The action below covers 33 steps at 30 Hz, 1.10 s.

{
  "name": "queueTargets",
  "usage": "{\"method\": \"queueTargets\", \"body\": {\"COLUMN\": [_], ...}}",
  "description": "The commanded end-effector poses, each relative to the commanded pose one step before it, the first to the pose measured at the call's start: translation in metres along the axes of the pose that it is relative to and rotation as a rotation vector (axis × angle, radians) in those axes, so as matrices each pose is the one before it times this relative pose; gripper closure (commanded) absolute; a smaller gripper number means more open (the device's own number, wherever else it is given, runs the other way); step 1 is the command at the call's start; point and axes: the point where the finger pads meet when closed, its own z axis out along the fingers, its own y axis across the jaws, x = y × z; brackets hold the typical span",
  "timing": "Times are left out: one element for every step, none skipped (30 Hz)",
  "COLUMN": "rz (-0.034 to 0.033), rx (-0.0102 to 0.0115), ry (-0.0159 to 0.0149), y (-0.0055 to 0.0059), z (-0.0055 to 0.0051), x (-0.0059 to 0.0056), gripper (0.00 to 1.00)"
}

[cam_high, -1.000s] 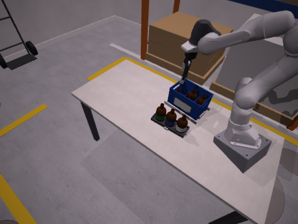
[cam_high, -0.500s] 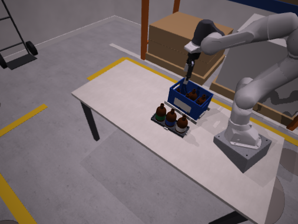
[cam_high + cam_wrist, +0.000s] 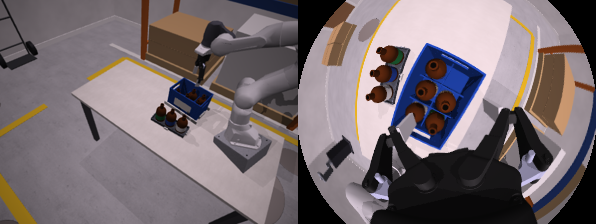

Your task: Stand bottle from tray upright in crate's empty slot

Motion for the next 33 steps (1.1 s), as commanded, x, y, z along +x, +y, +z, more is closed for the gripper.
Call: {"method": "queueTargets", "body": {"rz": [-0.07601,0.00000,0.00000,0.00000,0.00000,0.00000,0.00000,0.00000,0.00000,0.00000,0.00000,0.00000,0.00000,0.00000,0.00000,0.00000,0.00000,0.00000,0.00000,0.00000,0.00000,0.00000,0.00000,0.00000,0.00000,0.00000,0.00000,0.00000,0.00000,0.00000,0.00000,0.00000,0.00000], "rx": [0.01410,0.00000,0.00000,0.00000,0.00000,0.00000,0.00000,0.00000,0.00000,0.00000,0.00000,0.00000,0.00000,0.00000,0.00000,0.00000,0.00000,0.00000,0.00000,0.00000,0.00000,0.00000,0.00000,0.00000,0.00000,0.00000,0.00000,0.00000,0.00000,0.00000,0.00000,0.00000,0.00000], "ry": [-0.02996,0.00000,0.00000,0.00000,0.00000,0.00000,0.00000,0.00000,0.00000,0.00000,0.00000,0.00000,0.00000,0.00000,0.00000,0.00000,0.00000,0.00000,0.00000,0.00000,0.00000,0.00000,0.00000,0.00000,0.00000,0.00000,0.00000,0.00000,0.00000,0.00000,0.00000,0.00000,0.00000], "y": [-0.00596,0.00000,0.00000,0.00000,0.00000,0.00000,0.00000,0.00000,0.00000,0.00000,0.00000,0.00000,0.00000,0.00000,0.00000,0.00000,0.00000,0.00000,0.00000,0.00000,0.00000,0.00000,0.00000,0.00000,0.00000,0.00000,0.00000,0.00000,0.00000,0.00000,0.00000,0.00000,0.00000], "z": [0.00229,0.00000,0.00000,0.00000,0.00000,0.00000,0.00000,0.00000,0.00000,0.00000,0.00000,0.00000,0.00000,0.00000,0.00000,0.00000,0.00000,0.00000,0.00000,0.00000,0.00000,0.00000,0.00000,0.00000,0.00000,0.00000,0.00000,0.00000,0.00000,0.00000,0.00000,0.00000,0.00000], "x": [-0.01413,0.00000,0.00000,0.00000,0.00000,0.00000,0.00000,0.00000,0.00000,0.00000,0.00000,0.00000,0.00000,0.00000,0.00000,0.00000,0.00000,0.00000,0.00000,0.00000,0.00000,0.00000,0.00000,0.00000,0.00000,0.00000,0.00000,0.00000,0.00000,0.00000,0.00000,0.00000,0.00000], "gripper": [0.00,0.00,0.00,0.00,0.00,0.00,0.00,0.00,0.00,0.00,0.00,0.00,0.00,0.00,0.00,0.00,0.00,0.00,1.00,1.00,1.00,1.00,1.00,1.00,1.00,1.00,1.00,1.00,1.00,1.00,1.00,1.00,1.00]}}
